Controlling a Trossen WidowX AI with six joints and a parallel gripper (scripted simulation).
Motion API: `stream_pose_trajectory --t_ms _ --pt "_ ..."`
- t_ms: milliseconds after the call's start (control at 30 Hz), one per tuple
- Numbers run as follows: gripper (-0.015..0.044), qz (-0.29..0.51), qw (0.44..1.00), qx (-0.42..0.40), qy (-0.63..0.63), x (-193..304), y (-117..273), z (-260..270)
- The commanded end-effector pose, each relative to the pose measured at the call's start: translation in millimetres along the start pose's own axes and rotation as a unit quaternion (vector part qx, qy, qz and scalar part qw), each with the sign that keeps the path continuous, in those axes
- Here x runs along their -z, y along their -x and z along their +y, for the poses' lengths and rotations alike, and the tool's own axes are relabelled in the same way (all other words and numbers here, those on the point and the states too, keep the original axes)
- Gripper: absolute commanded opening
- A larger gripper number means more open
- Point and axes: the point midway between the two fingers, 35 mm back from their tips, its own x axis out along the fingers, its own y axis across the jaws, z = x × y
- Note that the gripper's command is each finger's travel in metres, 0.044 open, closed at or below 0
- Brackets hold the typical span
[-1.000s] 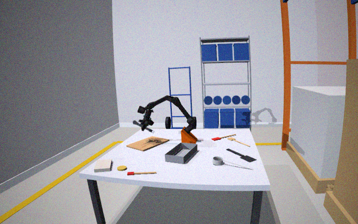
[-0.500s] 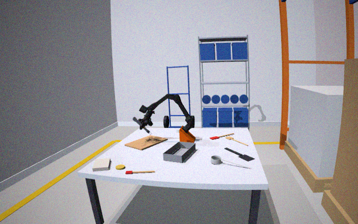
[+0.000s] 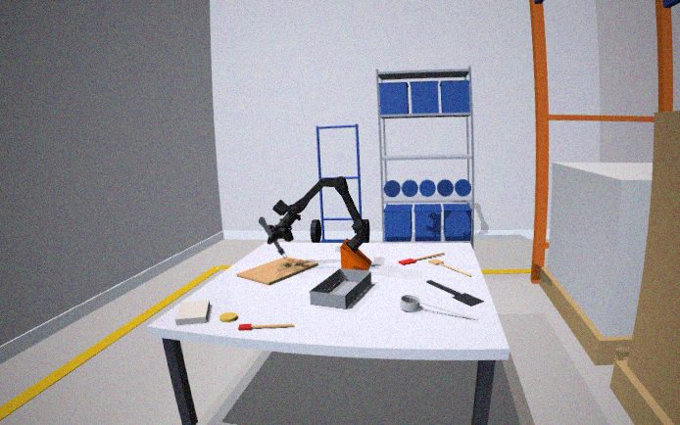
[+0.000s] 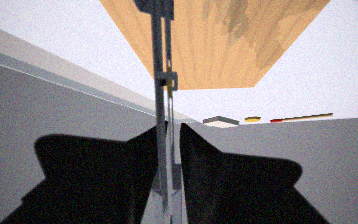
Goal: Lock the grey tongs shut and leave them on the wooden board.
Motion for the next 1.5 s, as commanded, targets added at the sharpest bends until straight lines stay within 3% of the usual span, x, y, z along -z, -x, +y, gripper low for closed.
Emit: stream_pose_trajectory --t_ms 0,600,1467 --pt "-0.0150 0.040 0.999 0.001 0.007 5.6 10.3 -3.6" --pt "-0.0150 0.154 0.988 0.009 0.027 -6.3 39.9 -26.9" --pt "-0.0150 0.155 0.987 0.009 0.027 -6.4 40.2 -27.2"
